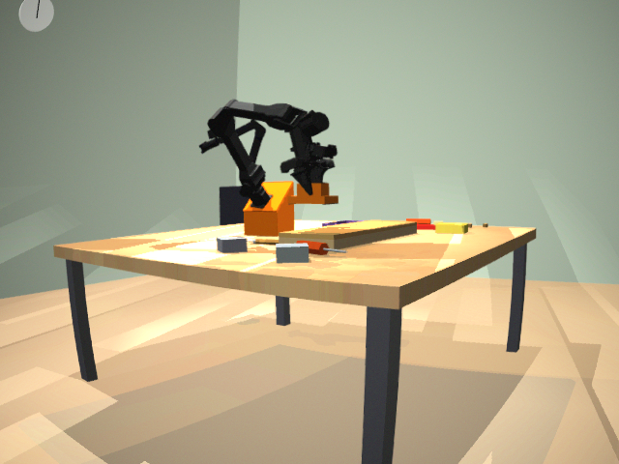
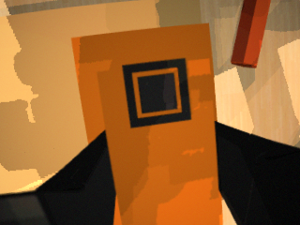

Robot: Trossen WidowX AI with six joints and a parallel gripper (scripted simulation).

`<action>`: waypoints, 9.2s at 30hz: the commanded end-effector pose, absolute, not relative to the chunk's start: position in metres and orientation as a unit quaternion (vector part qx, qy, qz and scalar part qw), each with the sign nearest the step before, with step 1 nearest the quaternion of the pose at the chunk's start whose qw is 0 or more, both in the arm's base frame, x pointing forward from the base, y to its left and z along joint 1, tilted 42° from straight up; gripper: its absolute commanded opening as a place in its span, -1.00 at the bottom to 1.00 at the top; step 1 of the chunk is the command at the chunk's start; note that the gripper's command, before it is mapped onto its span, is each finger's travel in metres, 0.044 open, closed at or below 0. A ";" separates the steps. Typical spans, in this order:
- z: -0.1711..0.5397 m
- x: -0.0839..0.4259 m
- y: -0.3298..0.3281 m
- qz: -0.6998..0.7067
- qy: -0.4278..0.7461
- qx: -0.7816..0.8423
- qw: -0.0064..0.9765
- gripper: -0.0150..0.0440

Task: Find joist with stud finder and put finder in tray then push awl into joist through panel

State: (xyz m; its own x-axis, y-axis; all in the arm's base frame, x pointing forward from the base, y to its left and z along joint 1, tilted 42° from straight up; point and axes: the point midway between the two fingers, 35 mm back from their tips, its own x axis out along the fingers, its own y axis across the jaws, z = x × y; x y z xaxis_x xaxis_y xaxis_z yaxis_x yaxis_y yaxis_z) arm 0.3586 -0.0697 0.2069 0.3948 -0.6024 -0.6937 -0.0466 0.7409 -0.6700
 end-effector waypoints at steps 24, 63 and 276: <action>0.181 0.373 -0.097 -0.186 0.515 -0.309 0.777 -0.49; 0.142 0.376 -0.110 -0.187 0.515 -0.310 0.777 -0.49; -0.083 0.364 0.143 -0.181 0.517 -0.302 0.780 -0.49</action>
State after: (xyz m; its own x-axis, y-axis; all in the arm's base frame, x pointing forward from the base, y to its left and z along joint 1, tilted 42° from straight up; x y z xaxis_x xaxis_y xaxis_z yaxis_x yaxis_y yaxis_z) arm 0.3648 0.1371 -0.0774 0.4017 -0.5977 -0.6938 -0.0265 0.7498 -0.6612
